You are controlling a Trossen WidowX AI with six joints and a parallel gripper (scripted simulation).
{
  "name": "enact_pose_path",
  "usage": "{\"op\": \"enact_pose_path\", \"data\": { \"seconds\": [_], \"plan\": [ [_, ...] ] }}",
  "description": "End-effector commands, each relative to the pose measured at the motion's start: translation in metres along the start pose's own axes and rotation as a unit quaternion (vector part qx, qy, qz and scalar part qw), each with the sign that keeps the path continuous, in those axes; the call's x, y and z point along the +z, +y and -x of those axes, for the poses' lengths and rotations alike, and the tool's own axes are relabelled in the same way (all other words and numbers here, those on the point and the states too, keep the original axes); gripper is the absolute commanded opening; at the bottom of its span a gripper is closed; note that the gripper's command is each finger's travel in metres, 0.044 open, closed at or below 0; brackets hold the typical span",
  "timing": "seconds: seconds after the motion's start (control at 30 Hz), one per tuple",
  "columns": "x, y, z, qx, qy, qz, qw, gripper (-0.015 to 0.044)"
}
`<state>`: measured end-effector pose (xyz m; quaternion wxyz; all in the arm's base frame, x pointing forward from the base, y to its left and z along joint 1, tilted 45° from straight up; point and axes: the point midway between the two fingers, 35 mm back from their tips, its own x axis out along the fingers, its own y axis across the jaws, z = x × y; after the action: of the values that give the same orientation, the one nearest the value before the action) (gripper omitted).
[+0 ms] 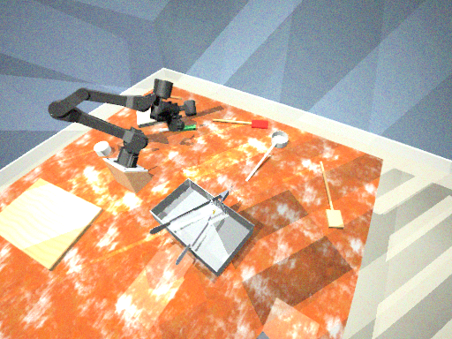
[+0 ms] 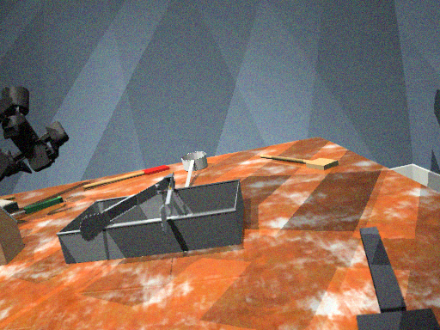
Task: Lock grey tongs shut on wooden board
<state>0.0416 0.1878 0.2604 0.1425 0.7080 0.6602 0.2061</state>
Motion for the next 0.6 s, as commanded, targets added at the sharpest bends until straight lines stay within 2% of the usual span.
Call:
{"op": "enact_pose_path", "data": {
  "seconds": [0.0,0.1,0.37,0.5,0.57],
  "plan": [
    [0.0,0.0,0.0,0.0,0.0,0.0,1.0,0.0426],
    [0.003,0.005,-0.002,0.004,-0.016,0.026,1.0,0.044],
    [0.034,0.049,-0.009,0.034,-0.133,0.128,0.982,0.044],
    [0.061,0.09,-0.002,0.041,-0.231,0.246,0.94,0.044],
    [0.073,0.102,0.002,0.015,-0.267,0.299,0.916,0.044]
  ]
}}
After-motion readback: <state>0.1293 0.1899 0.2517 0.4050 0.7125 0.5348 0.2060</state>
